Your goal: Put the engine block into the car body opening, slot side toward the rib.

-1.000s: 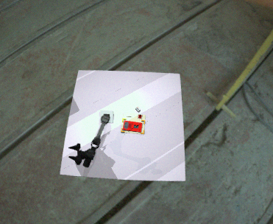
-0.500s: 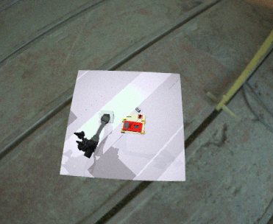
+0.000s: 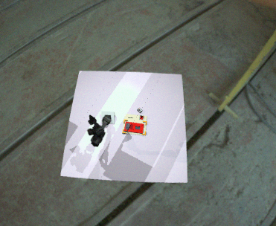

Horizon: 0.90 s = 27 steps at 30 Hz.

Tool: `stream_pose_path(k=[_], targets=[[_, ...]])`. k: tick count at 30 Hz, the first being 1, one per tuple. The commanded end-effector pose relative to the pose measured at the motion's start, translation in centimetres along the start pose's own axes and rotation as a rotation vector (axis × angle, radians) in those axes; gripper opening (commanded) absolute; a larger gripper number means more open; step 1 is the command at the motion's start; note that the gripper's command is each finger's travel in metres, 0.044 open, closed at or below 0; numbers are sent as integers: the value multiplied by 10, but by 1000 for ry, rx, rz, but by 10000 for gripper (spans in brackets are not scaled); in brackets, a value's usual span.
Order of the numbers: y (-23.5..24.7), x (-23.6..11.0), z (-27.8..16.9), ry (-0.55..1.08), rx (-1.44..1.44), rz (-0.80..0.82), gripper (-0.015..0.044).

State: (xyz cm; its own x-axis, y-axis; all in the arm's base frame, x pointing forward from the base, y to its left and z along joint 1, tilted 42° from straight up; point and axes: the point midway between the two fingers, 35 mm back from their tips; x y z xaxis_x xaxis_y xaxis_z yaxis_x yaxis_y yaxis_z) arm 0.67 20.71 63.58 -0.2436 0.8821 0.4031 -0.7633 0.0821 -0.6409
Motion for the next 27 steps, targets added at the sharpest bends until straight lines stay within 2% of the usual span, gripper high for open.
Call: stream_pose_path(k=[1, 12, 27], targets=[[-12, 15, -50, 132, 25, -38, 440], [-31, 24, -148, 386, 139, -126, 440], [-34, 7, -269, 663, 314, -206, 440]])
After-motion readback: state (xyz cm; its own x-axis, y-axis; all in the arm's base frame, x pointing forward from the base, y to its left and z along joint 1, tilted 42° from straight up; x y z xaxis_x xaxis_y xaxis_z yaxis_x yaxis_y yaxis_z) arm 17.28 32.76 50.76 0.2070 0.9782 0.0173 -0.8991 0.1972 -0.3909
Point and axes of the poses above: the point midway between the two fingers, 35 mm back from their tips, its own x axis out along the fingers, its own y axis across the jaws, z = x × y, and after that the axes turned 15 degrees about x, right-handed
